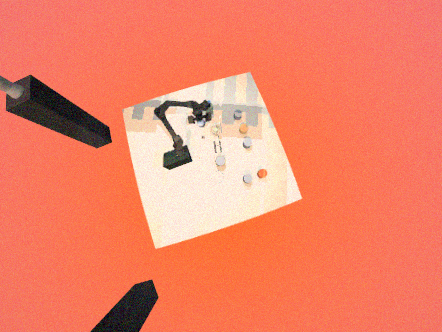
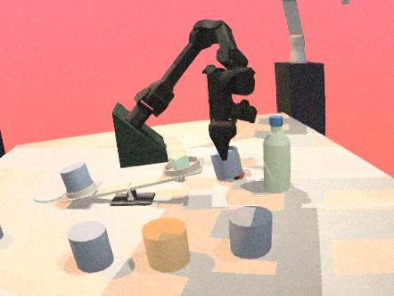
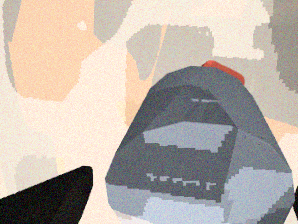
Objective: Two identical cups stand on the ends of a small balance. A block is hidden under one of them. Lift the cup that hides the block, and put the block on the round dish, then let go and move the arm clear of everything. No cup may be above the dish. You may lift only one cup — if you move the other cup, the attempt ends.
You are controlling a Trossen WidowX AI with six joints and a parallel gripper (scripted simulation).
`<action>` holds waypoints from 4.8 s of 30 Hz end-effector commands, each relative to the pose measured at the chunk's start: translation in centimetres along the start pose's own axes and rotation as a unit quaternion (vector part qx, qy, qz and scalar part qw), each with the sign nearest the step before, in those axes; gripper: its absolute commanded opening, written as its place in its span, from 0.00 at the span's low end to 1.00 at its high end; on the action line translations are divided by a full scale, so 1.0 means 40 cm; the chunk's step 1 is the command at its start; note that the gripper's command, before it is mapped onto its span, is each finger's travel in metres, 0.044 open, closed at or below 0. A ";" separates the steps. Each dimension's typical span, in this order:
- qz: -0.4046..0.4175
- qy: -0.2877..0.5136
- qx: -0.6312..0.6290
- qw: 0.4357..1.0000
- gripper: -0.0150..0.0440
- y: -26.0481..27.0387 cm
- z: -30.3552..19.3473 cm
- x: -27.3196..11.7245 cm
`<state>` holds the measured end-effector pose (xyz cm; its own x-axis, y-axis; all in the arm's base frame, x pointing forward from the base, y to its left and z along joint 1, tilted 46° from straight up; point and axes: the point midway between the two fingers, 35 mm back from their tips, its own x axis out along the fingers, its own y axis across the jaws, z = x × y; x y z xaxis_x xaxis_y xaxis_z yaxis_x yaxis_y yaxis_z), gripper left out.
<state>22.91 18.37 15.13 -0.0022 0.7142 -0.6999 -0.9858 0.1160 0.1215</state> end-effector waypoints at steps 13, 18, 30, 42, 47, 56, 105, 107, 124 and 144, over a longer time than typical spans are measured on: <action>-0.047 -0.017 -0.002 0.999 0.69 -0.051 0.002 -0.101; -0.044 -0.016 0.070 0.996 0.69 -0.066 -0.008 -0.104; -0.037 -0.014 0.273 0.961 0.69 -0.109 -0.040 -0.115; -0.030 -0.012 0.464 0.885 0.69 -0.150 -0.075 -0.126; -0.027 -0.011 0.539 0.842 0.69 -0.166 -0.091 -0.130; -0.022 -0.009 0.662 0.749 0.69 -0.194 -0.121 -0.140; -0.001 0.002 0.964 0.266 0.69 -0.283 -0.247 -0.134; -0.001 0.002 0.964 0.266 0.69 -0.284 -0.247 -0.126; 0.000 0.002 0.964 0.267 0.69 -0.283 -0.246 -0.057; -0.001 0.002 0.964 0.266 0.25 -0.288 -0.247 -0.081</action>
<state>32.35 8.63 8.40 -0.0117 0.7129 -0.7011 0.9337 0.2588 0.2475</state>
